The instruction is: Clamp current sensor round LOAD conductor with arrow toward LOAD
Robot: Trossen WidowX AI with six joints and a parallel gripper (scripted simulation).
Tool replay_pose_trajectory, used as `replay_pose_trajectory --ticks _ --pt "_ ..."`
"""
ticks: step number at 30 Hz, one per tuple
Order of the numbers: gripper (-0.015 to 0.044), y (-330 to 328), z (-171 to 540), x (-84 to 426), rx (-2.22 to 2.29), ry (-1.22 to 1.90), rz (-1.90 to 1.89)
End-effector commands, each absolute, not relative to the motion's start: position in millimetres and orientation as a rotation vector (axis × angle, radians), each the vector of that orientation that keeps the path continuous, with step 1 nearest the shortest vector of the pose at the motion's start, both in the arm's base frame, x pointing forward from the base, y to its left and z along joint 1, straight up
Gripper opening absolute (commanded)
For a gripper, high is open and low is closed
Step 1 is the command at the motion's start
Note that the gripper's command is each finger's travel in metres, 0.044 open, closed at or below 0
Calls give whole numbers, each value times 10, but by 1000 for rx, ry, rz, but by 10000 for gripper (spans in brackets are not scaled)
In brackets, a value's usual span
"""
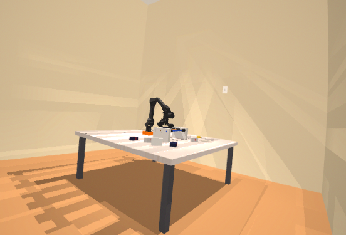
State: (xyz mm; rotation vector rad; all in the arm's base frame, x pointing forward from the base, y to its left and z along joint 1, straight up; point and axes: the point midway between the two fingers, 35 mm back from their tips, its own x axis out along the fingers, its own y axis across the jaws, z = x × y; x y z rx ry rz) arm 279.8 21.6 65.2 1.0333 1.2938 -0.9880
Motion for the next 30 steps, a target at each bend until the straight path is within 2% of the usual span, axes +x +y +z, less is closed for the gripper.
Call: replay_pose_trajectory --ticks 1,30 --pt "0 215 646 2797 1032 1295 -989" --pt "0 213 840 2776 1027 1303 -996"
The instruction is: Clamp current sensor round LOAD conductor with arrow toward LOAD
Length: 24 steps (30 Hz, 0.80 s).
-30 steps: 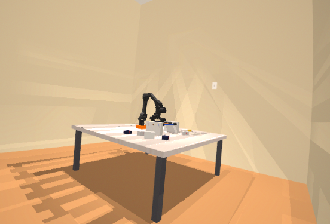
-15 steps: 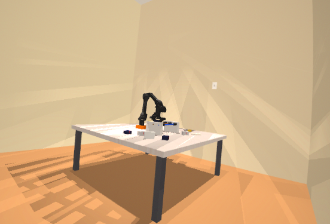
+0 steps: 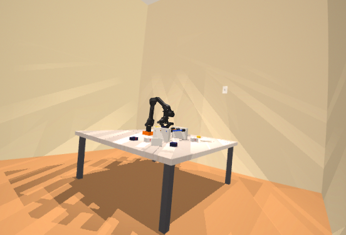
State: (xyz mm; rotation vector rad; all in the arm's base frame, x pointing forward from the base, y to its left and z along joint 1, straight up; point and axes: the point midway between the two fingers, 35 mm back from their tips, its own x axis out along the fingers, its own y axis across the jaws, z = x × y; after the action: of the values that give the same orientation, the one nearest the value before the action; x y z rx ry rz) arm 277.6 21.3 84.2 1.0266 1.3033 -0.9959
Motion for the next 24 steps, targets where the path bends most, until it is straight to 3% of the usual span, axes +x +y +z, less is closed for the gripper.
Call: replay_pose_trajectory --ticks 1,3,20,24 --pt "0 213 840 2776 1027 1303 -996" --pt "0 213 840 2776 1027 1303 -996" --pt "440 203 859 2779 1026 1304 -996" --pt "335 211 842 2774 1027 1304 -997"
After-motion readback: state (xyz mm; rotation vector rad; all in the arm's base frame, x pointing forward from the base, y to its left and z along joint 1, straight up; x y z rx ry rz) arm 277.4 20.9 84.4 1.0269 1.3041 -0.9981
